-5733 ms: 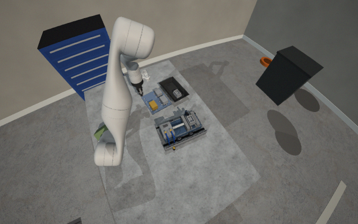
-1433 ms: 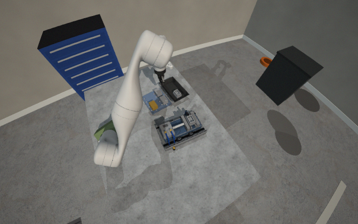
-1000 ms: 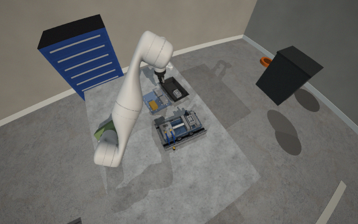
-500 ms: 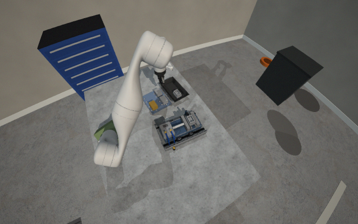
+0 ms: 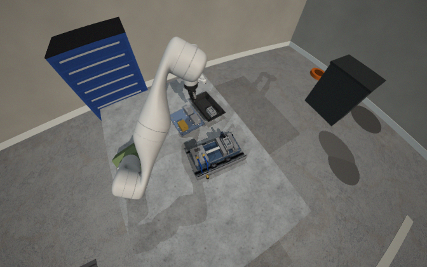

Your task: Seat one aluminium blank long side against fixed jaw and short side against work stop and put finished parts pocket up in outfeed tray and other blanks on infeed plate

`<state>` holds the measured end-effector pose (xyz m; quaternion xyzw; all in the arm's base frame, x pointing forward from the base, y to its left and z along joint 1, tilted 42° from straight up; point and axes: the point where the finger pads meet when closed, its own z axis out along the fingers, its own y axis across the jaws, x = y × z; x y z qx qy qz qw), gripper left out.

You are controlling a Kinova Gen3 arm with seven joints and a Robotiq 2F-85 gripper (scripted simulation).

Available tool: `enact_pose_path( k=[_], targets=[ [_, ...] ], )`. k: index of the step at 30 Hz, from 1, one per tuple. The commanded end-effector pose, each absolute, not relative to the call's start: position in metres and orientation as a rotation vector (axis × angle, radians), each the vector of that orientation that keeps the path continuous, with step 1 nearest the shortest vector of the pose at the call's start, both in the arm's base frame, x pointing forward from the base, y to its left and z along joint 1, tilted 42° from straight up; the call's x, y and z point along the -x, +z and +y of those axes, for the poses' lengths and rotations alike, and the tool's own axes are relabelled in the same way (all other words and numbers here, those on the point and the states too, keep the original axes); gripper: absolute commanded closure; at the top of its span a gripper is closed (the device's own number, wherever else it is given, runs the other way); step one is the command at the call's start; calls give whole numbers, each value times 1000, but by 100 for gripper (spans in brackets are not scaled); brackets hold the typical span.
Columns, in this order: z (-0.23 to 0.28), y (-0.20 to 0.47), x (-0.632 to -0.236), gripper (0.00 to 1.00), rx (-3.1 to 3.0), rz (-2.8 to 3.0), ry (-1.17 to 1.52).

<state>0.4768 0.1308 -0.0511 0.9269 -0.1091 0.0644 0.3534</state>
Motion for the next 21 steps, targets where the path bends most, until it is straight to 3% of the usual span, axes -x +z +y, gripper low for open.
enact_pose_path(
  k=[1, 21],
  targets=[
    [132, -50, -477, 100, -2399, -282, 169],
    [139, -43, -477, 100, -2399, -282, 169]
  ],
)
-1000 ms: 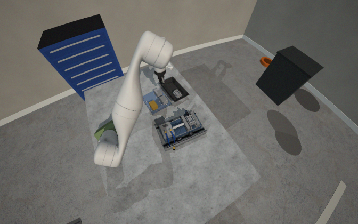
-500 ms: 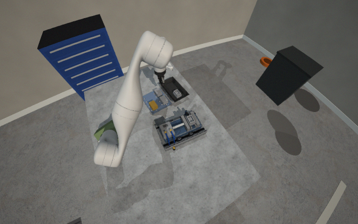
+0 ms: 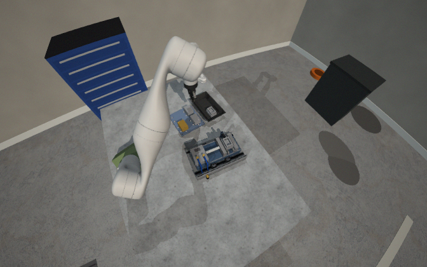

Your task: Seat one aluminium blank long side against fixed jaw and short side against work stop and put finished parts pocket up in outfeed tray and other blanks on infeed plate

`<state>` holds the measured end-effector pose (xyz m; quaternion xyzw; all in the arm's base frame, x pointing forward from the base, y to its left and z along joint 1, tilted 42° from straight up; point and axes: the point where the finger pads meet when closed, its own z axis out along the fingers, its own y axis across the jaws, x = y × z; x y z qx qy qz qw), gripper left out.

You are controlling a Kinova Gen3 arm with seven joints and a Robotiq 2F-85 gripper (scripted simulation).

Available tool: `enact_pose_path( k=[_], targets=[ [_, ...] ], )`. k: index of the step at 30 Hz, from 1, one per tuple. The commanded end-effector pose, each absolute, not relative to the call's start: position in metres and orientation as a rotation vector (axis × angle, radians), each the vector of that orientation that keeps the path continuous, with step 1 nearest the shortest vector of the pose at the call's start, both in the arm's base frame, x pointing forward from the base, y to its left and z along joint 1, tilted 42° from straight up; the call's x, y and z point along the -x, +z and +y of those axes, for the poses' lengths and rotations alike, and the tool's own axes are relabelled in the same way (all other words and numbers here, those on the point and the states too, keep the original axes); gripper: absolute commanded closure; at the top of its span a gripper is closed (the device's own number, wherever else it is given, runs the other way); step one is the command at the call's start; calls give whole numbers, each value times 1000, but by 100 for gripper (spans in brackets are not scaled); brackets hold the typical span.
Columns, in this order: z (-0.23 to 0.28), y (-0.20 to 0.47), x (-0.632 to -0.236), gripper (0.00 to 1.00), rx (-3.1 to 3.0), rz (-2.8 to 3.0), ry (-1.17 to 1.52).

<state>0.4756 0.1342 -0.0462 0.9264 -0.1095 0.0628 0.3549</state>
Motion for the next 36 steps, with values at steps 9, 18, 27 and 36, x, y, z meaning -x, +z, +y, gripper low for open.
enact_pose_path(
  k=[9, 18, 27, 36],
  targets=[
    [153, -27, -476, 100, -2399, -282, 169],
    [165, -14, -475, 100, -2399, -282, 169],
    [174, -4, -474, 100, -2399, -282, 169],
    [175, -2, -474, 100, -2399, -282, 169]
  ],
)
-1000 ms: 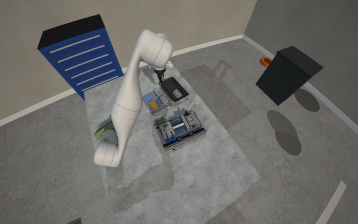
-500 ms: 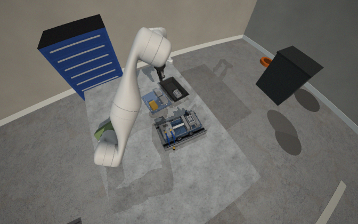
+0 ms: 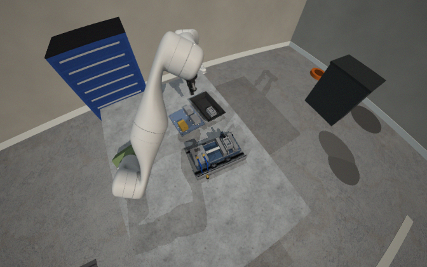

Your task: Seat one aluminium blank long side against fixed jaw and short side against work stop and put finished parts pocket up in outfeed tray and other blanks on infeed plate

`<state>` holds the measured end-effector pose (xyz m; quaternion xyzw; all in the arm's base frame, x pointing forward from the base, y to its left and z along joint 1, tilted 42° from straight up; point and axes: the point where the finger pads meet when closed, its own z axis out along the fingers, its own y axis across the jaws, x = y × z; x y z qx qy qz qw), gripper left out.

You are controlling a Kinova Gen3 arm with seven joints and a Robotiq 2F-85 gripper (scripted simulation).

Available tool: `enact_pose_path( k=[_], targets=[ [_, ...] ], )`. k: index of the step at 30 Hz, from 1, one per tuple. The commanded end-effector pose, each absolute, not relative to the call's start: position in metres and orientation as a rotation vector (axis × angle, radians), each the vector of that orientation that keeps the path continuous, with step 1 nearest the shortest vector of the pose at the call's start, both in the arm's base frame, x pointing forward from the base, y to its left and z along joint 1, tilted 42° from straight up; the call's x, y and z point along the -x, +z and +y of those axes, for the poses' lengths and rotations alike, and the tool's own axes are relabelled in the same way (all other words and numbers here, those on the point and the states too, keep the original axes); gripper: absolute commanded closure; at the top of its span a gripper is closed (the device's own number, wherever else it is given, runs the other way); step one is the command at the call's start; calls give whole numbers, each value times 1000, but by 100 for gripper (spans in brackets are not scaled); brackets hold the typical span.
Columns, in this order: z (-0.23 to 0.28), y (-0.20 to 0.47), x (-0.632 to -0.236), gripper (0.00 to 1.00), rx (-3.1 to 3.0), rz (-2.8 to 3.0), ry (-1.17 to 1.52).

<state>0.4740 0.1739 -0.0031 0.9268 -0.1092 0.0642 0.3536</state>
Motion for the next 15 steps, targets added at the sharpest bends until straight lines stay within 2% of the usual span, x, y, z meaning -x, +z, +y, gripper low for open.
enact_pose_path(
  k=[1, 10, 15],
  targets=[
    [175, -2, -474, 100, -2399, -282, 169],
    [156, 22, -475, 100, -2397, -280, 174],
    [116, 67, -470, 100, -2395, -278, 181]
  ],
)
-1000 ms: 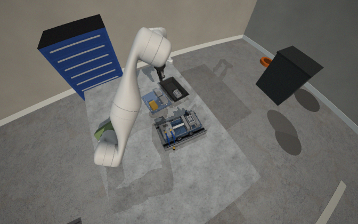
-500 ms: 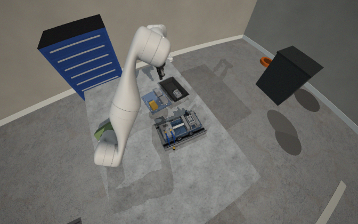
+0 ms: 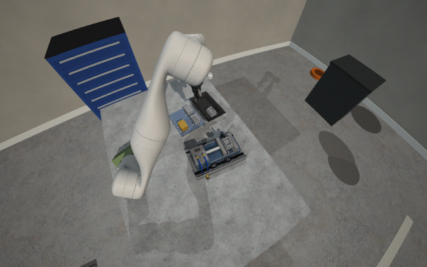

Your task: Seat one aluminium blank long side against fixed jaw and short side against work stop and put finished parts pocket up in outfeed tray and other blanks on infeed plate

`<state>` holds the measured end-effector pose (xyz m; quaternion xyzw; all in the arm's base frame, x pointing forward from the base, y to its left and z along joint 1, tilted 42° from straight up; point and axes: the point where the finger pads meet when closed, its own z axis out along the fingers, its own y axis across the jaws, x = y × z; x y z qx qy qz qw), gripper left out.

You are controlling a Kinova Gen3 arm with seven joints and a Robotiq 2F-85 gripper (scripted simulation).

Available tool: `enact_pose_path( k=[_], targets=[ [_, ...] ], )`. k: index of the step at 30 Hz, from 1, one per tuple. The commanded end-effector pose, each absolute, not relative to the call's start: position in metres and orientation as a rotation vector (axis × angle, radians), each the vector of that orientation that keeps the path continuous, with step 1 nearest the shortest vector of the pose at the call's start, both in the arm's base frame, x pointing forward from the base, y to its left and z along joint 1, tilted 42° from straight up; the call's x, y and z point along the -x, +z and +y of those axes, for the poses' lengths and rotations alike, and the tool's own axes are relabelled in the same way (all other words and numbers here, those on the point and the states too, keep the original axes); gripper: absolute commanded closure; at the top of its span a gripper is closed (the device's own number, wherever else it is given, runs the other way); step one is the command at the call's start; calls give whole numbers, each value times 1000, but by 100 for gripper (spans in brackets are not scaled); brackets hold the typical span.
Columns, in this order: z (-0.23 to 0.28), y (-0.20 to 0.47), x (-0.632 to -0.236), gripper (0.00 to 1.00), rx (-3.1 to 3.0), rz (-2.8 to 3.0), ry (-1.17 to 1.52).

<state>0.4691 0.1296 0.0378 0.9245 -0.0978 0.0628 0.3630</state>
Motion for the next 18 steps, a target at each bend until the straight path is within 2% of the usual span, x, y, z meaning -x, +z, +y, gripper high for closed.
enact_pose_path(
  k=[1, 10, 12, 18],
  targets=[
    [109, 74, -469, 100, -2394, -278, 181],
    [40, 137, -443, 100, -2392, -279, 183],
    [40, 137, -443, 100, -2392, -279, 183],
    [-16, 177, -408, 100, -2393, -281, 177]
  ],
)
